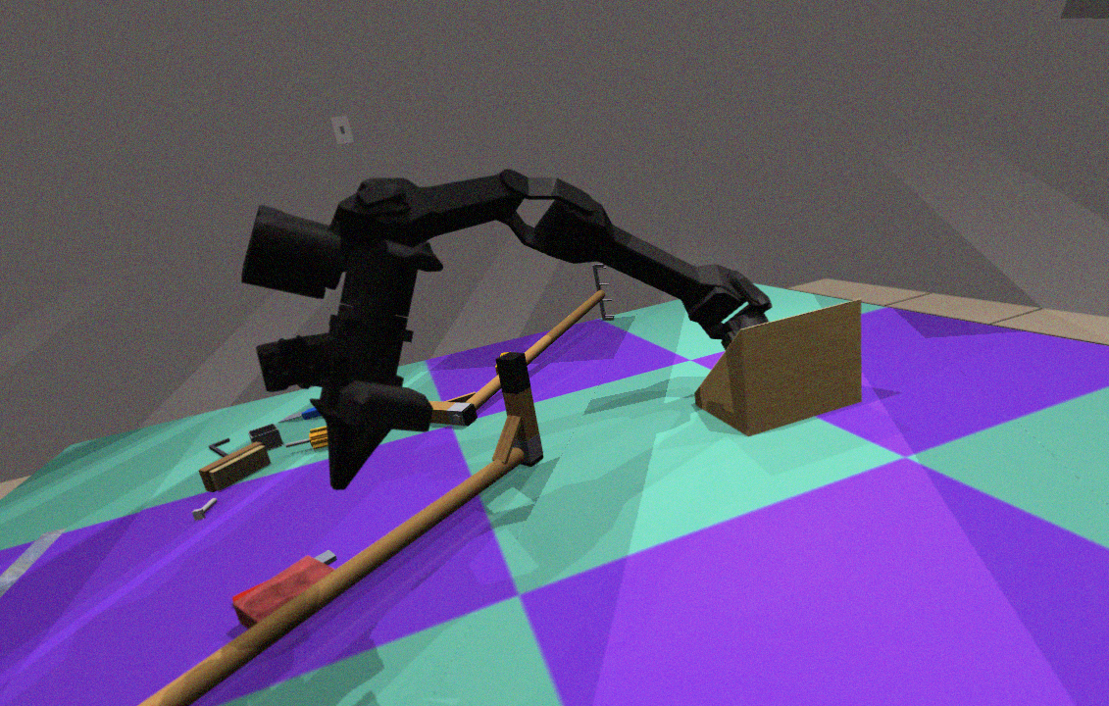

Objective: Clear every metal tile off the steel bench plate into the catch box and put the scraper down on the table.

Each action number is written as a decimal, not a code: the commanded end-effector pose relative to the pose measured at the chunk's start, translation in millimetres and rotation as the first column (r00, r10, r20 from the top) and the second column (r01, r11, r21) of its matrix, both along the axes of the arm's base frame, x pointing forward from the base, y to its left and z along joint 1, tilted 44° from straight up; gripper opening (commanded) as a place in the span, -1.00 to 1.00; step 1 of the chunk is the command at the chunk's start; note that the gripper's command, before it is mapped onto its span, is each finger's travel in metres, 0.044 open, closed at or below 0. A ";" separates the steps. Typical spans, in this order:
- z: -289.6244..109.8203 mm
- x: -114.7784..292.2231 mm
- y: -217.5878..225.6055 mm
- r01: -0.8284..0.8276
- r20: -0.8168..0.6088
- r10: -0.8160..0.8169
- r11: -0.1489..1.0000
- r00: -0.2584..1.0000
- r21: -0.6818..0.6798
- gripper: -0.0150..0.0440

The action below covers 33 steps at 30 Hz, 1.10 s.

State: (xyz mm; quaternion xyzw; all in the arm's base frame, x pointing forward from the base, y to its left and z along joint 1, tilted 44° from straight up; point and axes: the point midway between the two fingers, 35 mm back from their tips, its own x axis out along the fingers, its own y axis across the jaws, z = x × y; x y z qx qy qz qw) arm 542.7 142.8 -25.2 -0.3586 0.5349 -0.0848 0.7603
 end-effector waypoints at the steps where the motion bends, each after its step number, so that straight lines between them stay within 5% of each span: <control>1: -4.6 -12.0 21.9 -0.005 0.000 0.005 1.000 1.000 -0.001 -0.49; 33: -53.4 -10.9 -18.3 0.009 -0.014 -0.009 1.000 1.000 -0.022 -0.49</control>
